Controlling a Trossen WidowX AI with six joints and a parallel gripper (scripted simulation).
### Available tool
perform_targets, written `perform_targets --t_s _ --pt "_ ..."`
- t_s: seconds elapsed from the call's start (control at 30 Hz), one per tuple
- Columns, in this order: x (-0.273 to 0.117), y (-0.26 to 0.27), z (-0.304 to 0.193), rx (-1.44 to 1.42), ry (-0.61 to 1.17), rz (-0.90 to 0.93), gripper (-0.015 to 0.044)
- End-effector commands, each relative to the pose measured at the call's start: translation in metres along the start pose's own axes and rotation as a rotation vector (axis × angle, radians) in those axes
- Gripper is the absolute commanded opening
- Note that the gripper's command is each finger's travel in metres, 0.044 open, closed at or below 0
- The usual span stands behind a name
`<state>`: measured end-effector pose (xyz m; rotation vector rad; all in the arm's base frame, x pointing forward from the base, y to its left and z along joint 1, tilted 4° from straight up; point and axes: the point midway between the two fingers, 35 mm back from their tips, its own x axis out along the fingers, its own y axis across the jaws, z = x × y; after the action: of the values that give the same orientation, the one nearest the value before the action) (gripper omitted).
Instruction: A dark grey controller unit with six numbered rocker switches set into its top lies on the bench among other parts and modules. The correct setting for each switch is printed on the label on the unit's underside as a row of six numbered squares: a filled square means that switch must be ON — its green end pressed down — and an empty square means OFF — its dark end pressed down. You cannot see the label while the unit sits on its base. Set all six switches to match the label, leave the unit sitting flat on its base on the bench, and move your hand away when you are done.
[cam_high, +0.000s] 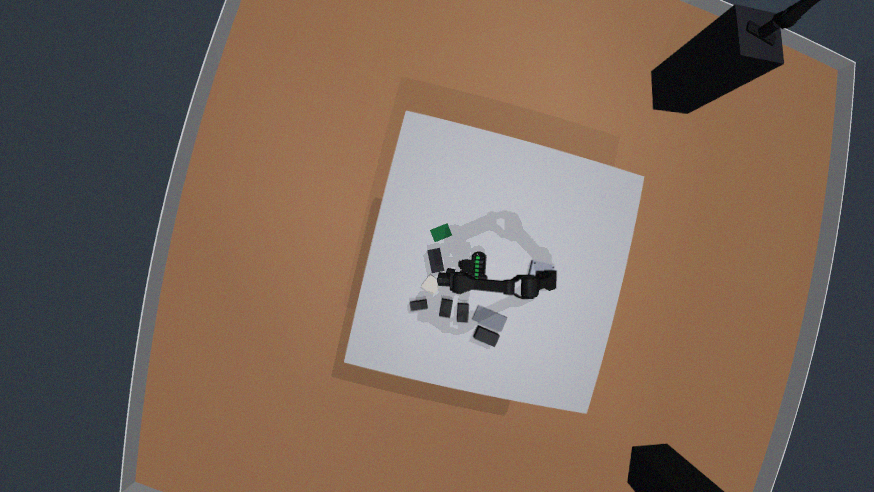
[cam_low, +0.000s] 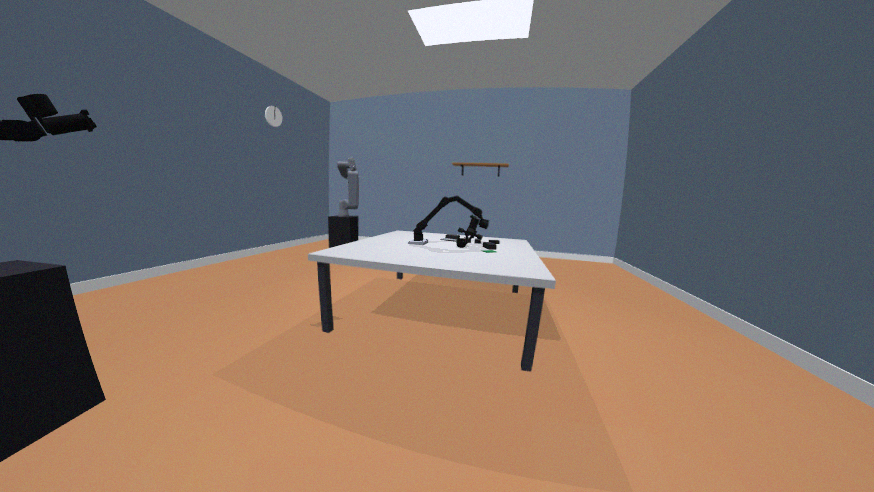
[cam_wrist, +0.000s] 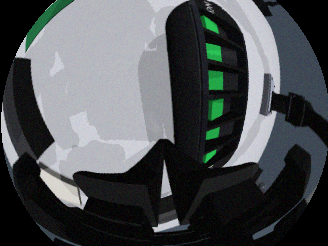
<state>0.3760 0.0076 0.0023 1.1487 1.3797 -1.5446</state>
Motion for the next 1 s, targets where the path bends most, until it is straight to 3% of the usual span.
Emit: perform_targets --t_s 0.0,0.97 --pt "0.002 -0.007 0.001 0.004 -0.002 -0.010 0.0000" --pt "0.014 -0.041 0.001 0.004 -0.002 -0.013 0.0000"
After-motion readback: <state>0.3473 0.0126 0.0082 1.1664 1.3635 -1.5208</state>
